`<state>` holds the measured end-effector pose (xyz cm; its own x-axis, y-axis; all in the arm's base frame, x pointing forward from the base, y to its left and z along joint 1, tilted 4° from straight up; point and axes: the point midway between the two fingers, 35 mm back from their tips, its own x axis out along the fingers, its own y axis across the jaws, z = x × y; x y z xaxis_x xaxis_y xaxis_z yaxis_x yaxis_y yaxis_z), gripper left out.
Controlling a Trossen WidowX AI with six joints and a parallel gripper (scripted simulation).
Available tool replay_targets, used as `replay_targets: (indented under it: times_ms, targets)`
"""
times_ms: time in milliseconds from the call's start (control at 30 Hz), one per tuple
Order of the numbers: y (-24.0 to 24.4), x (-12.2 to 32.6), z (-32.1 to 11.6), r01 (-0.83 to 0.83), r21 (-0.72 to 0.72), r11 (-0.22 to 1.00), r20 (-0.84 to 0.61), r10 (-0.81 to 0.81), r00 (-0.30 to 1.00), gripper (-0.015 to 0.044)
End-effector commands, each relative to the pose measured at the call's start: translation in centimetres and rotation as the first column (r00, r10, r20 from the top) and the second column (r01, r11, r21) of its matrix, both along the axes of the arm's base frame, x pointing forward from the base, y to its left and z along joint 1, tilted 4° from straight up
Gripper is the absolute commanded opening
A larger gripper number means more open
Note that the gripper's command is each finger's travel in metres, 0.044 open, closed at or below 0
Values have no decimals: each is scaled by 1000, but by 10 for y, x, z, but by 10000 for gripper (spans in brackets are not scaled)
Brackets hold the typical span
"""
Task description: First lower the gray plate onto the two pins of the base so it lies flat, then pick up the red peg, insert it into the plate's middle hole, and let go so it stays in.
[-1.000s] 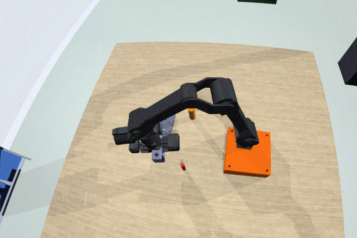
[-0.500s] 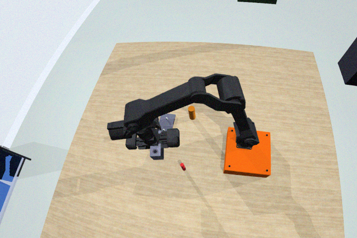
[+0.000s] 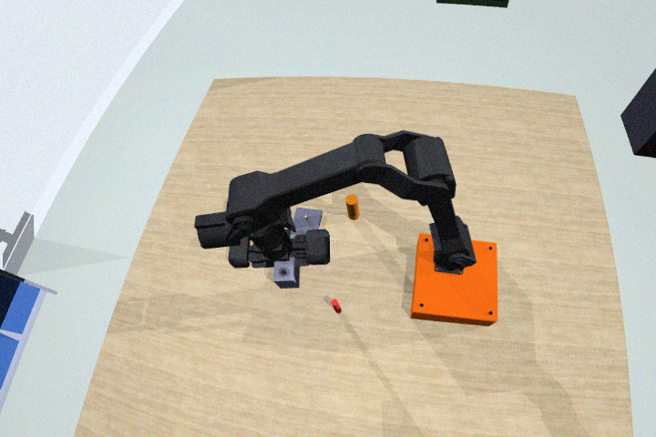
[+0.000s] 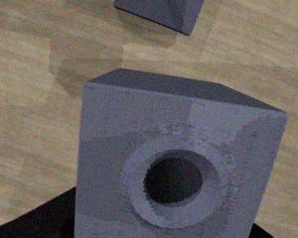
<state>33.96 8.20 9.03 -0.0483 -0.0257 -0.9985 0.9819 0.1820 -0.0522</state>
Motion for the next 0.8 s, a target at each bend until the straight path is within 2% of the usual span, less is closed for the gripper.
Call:
replay_targets:
  times_ms: [0,767]
  targets:
    - [-10,3,-4,8,4,1000,2,-8,1000,0]
    - [-73,20,-37,103,-2,995,9,-103,995,0]
